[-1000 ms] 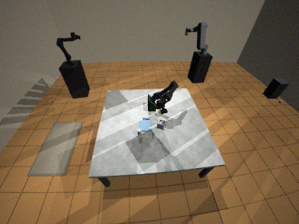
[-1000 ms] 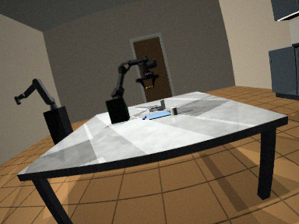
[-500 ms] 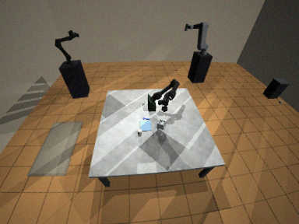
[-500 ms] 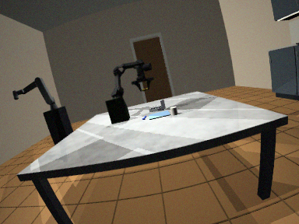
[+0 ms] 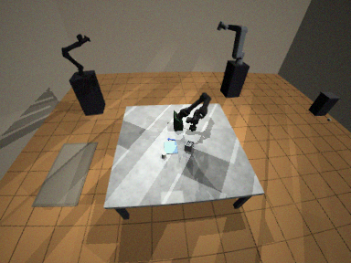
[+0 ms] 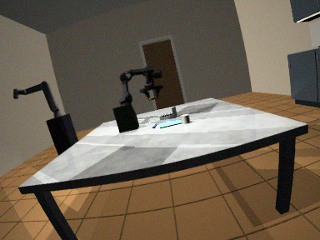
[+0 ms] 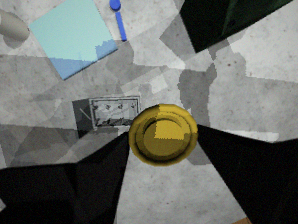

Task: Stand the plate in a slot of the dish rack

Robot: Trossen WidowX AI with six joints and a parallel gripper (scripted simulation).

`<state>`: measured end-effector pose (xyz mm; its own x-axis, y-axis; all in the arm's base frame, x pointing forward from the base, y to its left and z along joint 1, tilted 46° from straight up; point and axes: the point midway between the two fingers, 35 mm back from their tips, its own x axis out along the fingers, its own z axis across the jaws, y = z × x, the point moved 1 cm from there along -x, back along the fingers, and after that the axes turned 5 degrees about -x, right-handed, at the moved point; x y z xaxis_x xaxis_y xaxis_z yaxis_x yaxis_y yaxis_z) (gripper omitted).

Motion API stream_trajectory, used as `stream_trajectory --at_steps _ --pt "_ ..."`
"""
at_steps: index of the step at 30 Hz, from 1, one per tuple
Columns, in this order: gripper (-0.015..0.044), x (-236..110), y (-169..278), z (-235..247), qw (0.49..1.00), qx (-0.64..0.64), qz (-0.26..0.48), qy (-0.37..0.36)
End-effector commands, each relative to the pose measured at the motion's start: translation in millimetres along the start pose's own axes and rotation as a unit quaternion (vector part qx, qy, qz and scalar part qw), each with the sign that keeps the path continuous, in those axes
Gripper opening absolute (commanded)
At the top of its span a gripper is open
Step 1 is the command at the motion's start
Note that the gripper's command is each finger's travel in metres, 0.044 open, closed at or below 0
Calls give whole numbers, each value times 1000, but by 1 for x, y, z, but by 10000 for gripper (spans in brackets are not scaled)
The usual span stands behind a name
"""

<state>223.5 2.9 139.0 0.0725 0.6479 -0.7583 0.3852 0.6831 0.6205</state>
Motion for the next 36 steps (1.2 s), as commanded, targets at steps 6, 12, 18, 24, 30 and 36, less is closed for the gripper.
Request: stream_trajectory --at_steps 6,12,18,24,30,36 --pt "0 28 -16 -3 993 -59 -99 10" --pt "0 44 -25 -2 981 -103 -165 8" --pt "0 58 -32 1 963 -148 -227 0" --pt "0 70 -38 4 940 -191 -284 -15" --pt "0 80 -42 8 912 -233 -336 -36" --pt "0 88 -43 12 881 -274 -381 -63"
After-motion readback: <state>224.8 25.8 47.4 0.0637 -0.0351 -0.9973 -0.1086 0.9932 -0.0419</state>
